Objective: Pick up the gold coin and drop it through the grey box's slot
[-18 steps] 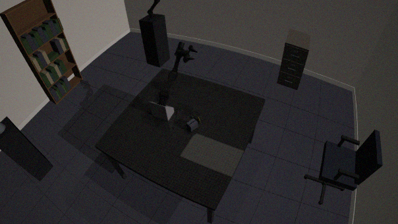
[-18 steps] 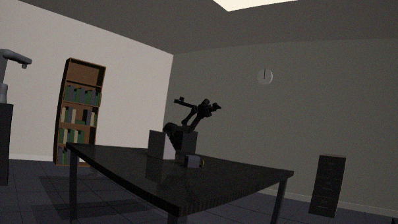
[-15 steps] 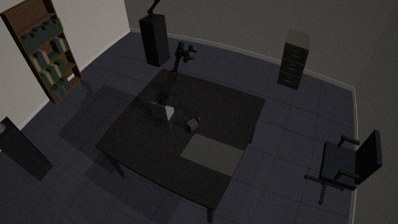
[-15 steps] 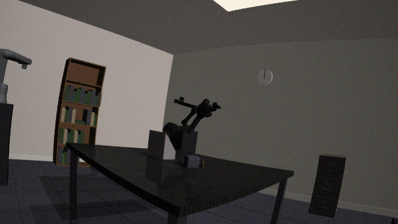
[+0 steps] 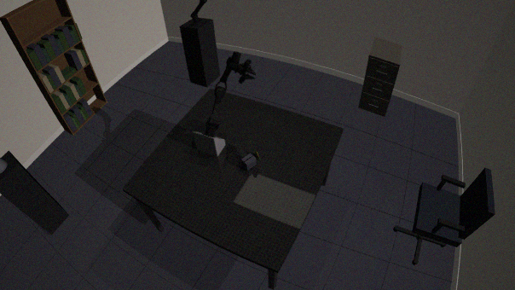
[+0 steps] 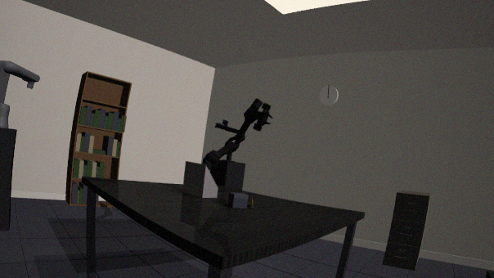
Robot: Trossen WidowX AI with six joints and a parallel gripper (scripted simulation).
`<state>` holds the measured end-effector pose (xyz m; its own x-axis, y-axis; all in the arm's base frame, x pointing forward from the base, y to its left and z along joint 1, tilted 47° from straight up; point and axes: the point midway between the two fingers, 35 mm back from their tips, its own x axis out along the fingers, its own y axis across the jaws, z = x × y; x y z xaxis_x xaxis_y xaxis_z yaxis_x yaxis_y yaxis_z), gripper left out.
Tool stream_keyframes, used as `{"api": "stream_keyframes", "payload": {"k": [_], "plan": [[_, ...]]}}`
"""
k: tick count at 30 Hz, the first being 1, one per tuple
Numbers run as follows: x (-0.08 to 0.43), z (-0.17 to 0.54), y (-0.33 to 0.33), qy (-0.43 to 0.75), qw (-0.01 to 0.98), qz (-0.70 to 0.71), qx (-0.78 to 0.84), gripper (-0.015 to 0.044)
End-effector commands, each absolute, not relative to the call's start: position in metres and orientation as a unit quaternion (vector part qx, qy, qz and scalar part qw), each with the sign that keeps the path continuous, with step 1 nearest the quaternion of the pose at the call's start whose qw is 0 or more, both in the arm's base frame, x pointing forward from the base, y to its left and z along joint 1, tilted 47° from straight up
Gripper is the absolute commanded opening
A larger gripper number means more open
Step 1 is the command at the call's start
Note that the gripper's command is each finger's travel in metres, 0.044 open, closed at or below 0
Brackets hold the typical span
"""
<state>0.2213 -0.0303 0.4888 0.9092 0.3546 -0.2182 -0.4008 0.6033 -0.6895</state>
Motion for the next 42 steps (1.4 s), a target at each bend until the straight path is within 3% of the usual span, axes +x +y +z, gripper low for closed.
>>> {"api": "stream_keyframes", "payload": {"k": [1, 13, 20, 32, 42], "plan": [[0.266, 0.448, -0.044, 0.091, 0.929, 0.257, -0.249, 0.0161], [0.341, 0.327, -0.027, 0.274, 0.904, 0.328, 0.026, 0.0161], [0.372, 0.224, 0.019, 0.463, 0.797, 0.301, 0.245, 0.0161], [0.344, 0.069, 0.106, 0.722, 0.538, 0.112, 0.420, 0.0161], [0.334, 0.054, 0.110, 0.736, 0.518, 0.091, 0.426, 0.0161]]}}
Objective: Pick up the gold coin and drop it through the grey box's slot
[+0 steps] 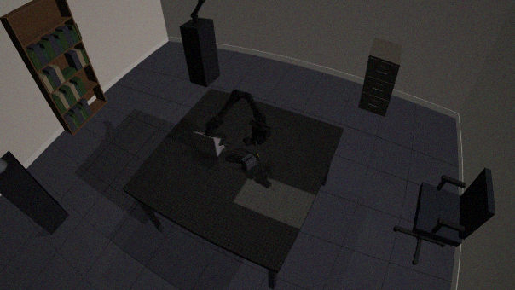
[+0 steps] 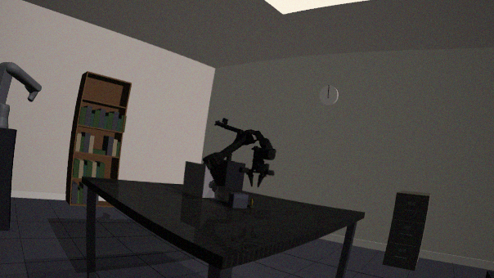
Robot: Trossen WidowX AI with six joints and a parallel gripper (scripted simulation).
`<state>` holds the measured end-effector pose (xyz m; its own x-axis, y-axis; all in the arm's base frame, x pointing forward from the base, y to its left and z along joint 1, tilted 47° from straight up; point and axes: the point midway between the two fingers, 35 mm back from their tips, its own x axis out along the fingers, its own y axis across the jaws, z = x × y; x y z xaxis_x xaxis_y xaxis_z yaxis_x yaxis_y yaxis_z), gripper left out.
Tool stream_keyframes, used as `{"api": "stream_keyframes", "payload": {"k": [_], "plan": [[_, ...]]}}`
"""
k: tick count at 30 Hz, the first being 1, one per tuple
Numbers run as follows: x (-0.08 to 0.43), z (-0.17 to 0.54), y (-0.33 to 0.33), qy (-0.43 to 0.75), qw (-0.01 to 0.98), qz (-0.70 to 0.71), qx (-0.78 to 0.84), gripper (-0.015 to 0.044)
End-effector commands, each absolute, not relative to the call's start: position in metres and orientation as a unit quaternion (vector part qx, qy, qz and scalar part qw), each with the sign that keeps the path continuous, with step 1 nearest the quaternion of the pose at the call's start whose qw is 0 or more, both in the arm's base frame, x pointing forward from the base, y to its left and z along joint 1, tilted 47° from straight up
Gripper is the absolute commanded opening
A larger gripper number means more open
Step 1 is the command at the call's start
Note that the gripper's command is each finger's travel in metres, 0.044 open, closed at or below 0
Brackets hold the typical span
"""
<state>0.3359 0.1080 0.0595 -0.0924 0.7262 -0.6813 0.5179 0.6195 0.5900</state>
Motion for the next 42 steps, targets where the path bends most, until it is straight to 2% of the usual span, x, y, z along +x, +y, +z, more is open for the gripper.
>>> {"api": "stream_keyframes", "payload": {"k": [1, 42], "plan": [[0.333, 0.048, 0.116, 0.736, 0.518, 0.091, 0.426, 0.0161], [0.321, -0.010, 0.174, 0.736, 0.517, 0.092, 0.427, 0.0161]]}}
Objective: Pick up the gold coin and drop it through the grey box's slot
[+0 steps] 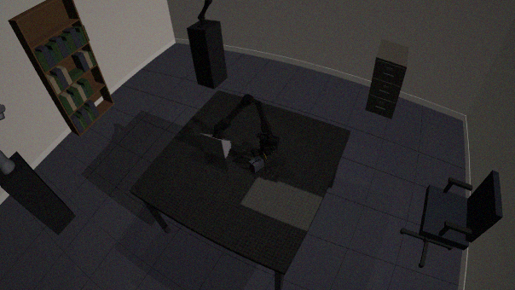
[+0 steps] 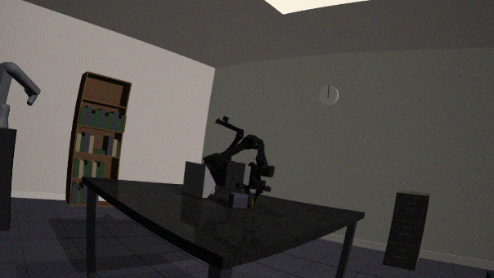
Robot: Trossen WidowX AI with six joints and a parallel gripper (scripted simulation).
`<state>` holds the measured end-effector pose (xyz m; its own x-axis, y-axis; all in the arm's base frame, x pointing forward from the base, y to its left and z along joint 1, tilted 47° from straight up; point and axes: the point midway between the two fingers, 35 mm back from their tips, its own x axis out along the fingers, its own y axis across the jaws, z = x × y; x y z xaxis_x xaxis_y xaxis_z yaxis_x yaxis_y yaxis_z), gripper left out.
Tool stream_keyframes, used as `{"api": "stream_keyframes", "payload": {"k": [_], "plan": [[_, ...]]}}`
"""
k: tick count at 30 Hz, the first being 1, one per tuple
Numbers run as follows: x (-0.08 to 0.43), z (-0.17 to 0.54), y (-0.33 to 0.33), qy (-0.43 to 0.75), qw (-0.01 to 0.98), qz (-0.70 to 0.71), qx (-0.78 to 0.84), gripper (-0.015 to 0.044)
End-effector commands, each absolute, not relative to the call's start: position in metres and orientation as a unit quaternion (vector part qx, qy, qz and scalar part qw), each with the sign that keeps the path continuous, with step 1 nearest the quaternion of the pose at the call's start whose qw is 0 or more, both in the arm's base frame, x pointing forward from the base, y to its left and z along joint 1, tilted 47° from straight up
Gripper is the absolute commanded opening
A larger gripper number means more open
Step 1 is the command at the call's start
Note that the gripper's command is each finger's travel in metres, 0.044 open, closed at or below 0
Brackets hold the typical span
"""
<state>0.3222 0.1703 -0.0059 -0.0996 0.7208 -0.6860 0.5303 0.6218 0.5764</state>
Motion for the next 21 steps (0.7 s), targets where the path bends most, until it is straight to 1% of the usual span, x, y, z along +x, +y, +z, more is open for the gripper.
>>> {"api": "stream_keyframes", "payload": {"k": [1, 8, 14, 21], "plan": [[0.3205, -0.0106, 0.1753, 0.736, 0.517, 0.092, 0.427, 0.0161], [0.3188, -0.0163, 0.1815, 0.736, 0.516, 0.092, 0.428, 0.0161], [0.3188, -0.0163, 0.1815, 0.736, 0.516, 0.092, 0.428, 0.0003], [0.3188, -0.0163, 0.1815, 0.736, 0.516, 0.092, 0.428, 0.0000]]}}
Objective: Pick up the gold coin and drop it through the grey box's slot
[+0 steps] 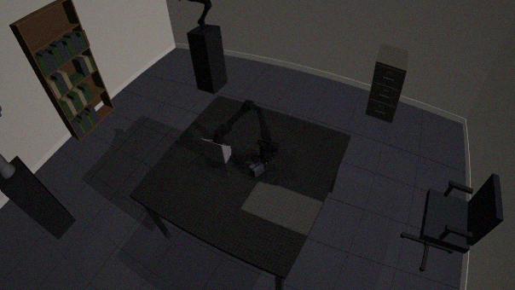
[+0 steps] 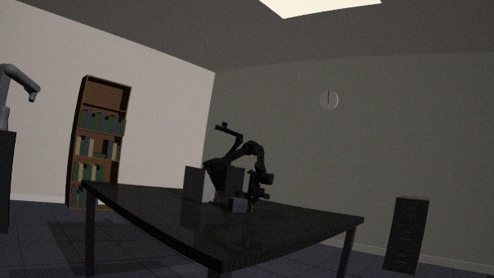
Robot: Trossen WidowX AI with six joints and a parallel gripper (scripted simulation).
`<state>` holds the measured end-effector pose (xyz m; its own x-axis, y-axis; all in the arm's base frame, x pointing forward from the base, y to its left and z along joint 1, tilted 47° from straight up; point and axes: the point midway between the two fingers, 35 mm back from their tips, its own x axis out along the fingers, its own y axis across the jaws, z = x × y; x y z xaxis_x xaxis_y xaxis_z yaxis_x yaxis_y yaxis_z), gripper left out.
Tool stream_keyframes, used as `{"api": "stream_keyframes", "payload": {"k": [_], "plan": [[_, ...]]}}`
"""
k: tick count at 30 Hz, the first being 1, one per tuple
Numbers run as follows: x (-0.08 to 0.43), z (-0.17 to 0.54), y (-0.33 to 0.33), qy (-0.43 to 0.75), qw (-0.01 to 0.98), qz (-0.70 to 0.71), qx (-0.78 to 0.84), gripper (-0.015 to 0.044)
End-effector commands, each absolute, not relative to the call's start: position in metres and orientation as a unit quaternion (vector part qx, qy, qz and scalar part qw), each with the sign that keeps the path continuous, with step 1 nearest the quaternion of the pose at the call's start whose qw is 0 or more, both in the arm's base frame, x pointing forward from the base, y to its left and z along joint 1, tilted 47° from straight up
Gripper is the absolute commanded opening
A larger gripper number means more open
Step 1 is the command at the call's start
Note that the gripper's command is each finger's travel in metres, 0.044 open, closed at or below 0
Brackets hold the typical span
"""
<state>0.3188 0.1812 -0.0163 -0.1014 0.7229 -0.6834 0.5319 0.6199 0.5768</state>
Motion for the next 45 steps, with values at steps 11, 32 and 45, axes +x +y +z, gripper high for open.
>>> {"api": "stream_keyframes", "payload": {"k": [11, 32, 45], "plan": [[0.322, -0.008, 0.172, 0.736, 0.517, 0.091, 0.427, 0.0000], [0.329, 0.027, 0.133, 0.736, 0.519, 0.090, 0.426, 0.0000], [0.329, 0.048, 0.112, 0.736, 0.518, 0.091, 0.427, 0.0000]]}}
